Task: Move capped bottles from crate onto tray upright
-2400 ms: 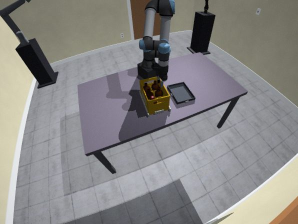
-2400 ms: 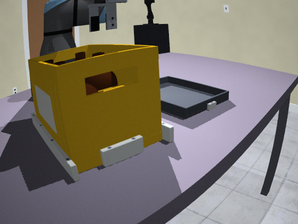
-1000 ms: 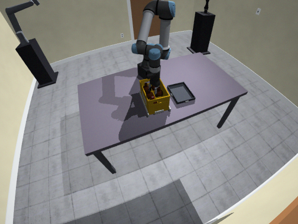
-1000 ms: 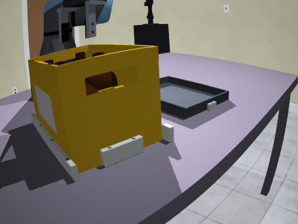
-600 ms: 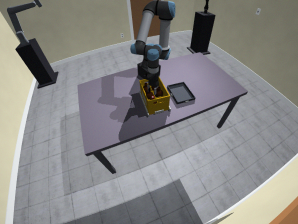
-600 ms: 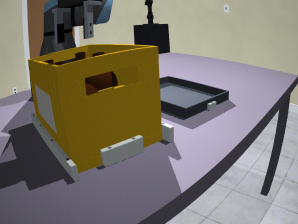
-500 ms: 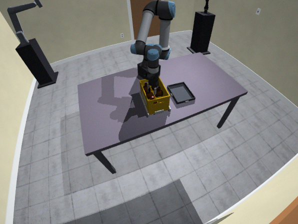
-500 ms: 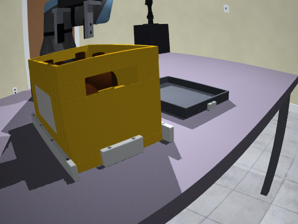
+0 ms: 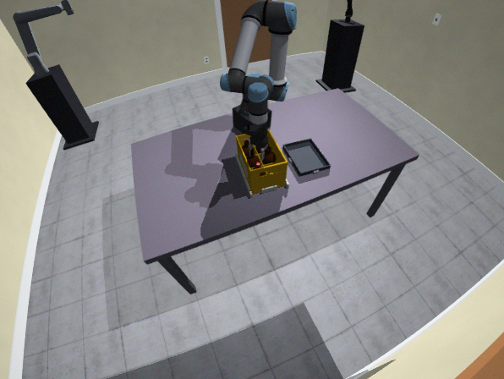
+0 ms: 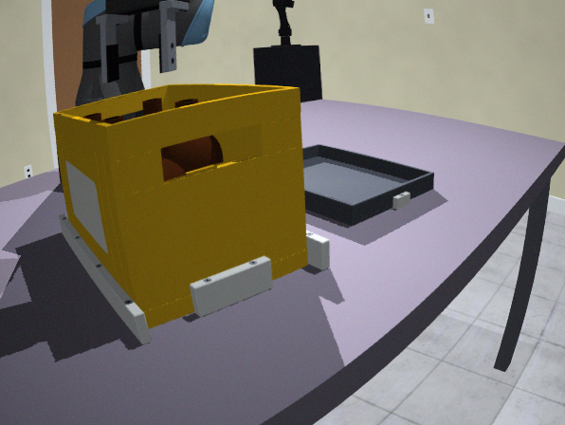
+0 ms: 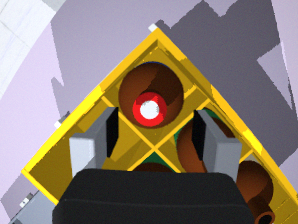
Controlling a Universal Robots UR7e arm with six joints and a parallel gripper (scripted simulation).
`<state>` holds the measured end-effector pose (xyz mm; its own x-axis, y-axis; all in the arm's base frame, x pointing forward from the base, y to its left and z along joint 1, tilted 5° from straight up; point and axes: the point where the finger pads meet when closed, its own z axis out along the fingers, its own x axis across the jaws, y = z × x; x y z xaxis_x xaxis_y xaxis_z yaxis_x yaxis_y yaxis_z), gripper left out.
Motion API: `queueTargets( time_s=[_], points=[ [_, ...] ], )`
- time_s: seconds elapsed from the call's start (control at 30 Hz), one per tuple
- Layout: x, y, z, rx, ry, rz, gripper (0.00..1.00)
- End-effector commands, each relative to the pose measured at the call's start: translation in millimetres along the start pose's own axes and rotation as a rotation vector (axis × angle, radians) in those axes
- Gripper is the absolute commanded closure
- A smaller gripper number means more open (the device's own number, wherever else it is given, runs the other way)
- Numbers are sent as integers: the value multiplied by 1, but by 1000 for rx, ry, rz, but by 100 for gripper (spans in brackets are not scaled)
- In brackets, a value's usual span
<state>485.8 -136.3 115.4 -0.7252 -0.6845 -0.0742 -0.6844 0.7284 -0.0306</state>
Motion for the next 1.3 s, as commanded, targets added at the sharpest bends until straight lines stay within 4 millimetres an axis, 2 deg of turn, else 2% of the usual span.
queueTargets(
  time_s=[0.0, 0.4, 1.03, 1.27],
  points=[
    [0, 0, 4, 1, 0, 2, 0],
    [0, 1, 26, 1, -1, -9, 0],
    [0, 0, 27, 1, -1, -9, 0],
    [0, 0, 37, 1, -1, -9, 0]
  ],
)
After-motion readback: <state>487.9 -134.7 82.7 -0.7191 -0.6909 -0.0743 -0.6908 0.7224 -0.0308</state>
